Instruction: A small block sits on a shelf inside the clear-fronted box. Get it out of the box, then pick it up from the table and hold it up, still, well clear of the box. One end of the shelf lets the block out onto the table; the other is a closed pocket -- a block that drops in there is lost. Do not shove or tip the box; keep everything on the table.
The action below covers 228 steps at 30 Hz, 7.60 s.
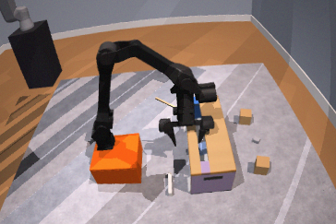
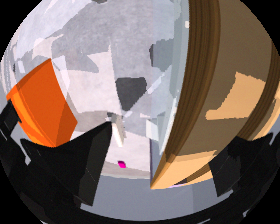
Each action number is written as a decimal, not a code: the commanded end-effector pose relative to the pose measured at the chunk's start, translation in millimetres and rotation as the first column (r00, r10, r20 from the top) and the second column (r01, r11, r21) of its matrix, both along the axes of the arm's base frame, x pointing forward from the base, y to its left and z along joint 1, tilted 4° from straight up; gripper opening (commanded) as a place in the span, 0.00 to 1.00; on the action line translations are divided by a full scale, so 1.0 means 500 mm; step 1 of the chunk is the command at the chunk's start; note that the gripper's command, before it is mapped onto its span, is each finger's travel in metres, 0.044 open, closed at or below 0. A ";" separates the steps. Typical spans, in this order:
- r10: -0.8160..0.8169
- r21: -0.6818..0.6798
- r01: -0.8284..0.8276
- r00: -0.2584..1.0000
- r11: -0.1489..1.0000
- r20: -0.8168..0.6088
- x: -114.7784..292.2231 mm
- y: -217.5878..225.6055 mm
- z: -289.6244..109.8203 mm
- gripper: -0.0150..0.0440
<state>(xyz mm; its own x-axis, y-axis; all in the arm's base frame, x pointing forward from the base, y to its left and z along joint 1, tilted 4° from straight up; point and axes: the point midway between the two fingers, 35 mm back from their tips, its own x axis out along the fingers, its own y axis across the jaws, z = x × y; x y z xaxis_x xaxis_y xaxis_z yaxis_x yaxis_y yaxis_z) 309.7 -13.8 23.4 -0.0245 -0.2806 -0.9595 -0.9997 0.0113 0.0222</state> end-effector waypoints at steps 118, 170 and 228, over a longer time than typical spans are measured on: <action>0.000 -0.012 0.000 1.000 1.000 0.000 0.003 -0.185 0.102 0.93; 0.424 0.168 -0.469 -0.872 -0.867 -0.245 -0.063 -0.275 0.132 0.74; 0.999 -0.106 -0.994 -0.008 -0.002 0.053 -0.094 -0.297 -0.072 0.74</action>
